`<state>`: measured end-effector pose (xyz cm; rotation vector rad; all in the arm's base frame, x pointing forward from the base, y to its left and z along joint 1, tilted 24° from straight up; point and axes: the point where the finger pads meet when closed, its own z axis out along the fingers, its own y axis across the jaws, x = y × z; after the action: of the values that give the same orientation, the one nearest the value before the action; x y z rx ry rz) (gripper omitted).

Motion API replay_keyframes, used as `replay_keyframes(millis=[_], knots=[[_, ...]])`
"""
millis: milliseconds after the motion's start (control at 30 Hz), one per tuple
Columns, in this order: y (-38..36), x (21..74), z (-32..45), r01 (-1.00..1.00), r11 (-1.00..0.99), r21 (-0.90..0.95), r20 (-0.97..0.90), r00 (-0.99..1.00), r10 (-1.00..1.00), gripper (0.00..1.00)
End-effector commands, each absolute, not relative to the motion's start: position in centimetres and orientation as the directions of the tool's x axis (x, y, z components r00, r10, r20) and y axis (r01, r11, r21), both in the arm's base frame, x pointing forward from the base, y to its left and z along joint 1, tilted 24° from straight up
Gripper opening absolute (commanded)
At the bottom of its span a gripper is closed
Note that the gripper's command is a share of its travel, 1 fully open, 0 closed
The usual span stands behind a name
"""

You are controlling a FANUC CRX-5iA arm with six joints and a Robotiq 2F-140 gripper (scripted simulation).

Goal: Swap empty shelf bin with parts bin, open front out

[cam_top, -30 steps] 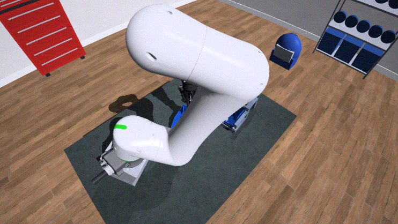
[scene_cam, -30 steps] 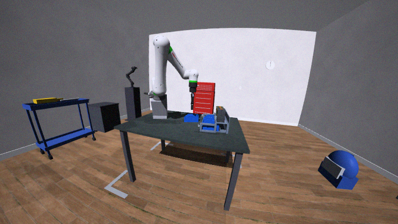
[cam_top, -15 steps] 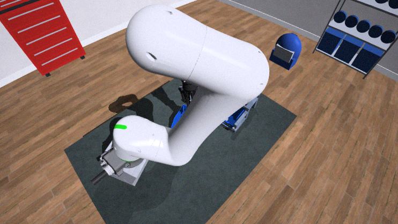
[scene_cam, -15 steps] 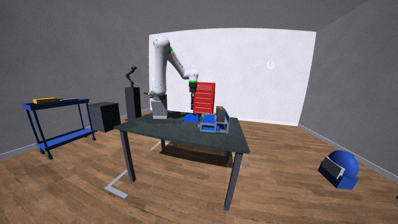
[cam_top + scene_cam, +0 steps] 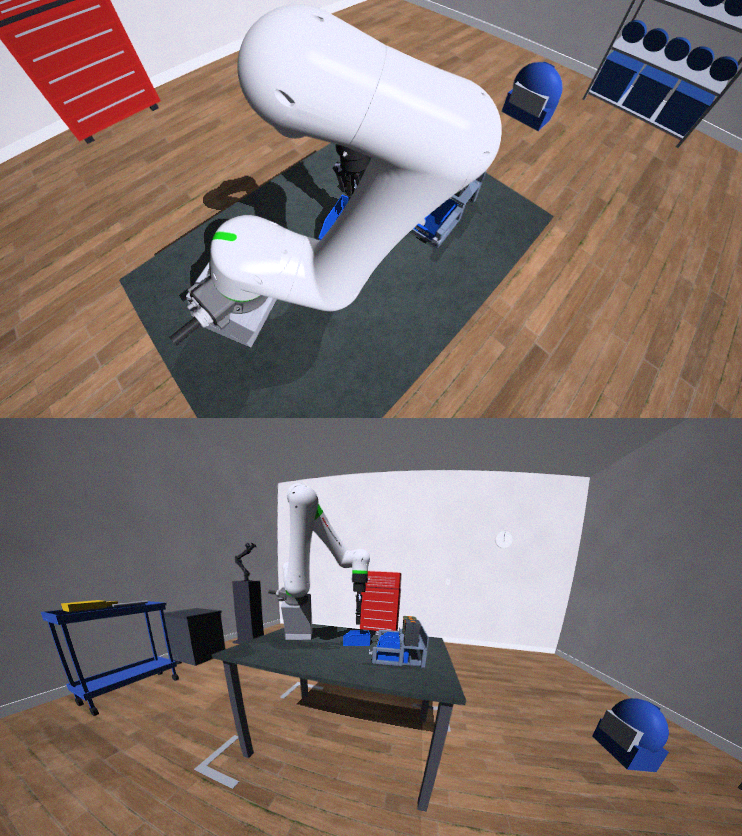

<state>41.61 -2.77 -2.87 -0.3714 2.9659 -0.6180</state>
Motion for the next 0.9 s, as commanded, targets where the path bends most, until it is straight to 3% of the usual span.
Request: replay_keyframes(millis=[0, 867], knots=[[-2.9, 41.7, -3.2, -0.218, 0.889, -0.404, -0.039, -0.966, -0.255, 0.24], [-4.6, 42.3, -7.4, -0.218, 0.889, -0.404, -0.039, -0.966, -0.255, 0.24]])
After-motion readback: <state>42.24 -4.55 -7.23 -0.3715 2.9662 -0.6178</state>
